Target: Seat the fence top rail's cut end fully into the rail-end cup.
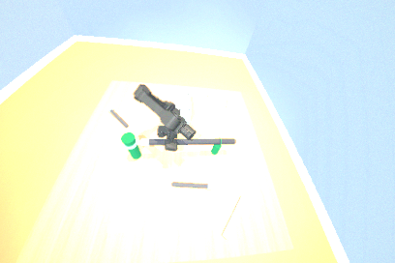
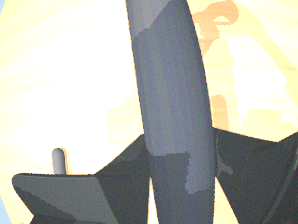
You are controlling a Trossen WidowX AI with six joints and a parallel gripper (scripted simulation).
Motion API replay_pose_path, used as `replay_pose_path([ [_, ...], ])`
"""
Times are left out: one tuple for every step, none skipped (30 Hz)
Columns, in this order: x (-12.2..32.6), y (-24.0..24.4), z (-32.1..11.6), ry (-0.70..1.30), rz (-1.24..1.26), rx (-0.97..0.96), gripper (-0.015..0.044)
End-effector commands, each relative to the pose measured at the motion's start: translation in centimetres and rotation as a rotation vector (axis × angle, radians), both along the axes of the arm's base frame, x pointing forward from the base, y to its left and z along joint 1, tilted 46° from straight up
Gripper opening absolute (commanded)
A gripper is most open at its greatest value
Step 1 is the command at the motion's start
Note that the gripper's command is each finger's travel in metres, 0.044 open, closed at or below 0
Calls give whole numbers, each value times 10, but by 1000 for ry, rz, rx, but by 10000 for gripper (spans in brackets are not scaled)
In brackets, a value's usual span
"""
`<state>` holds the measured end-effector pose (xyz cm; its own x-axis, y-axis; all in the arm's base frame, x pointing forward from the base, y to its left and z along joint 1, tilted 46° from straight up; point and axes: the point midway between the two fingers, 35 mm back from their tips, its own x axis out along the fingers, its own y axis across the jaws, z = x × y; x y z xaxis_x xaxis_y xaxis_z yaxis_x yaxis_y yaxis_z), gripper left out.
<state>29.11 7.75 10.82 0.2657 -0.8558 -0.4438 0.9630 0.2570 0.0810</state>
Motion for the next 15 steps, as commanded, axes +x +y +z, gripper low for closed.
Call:
replay_pose_path([
  [1,-2,5,-9,7,-6,0],
  [0,-2,5,-9,7,-6,0],
  [0,-3,5,-9,7,-6,0],
  [0,-3,6,-9,7,-6,0],
  [0,-3,6,-9,7,-6,0],
  [0,-3,6,-9,7,-6,0],
  [0,-4,7,-9,7,-6,0],
  [0,-4,7,-9,7,-6,0],
  [0,-4,7,-9,7,-6,0],
  [0,-4,7,-9,7,-6,0],
  [0,-5,8,-9,7,-6,0],
  [0,-5,8,-9,7,-6,0],
  [0,-3,3,-2,0,2,0],
  [0,-3,3,-2,0,2,0],
  [0,-3,3,-2,0,2,0],
])
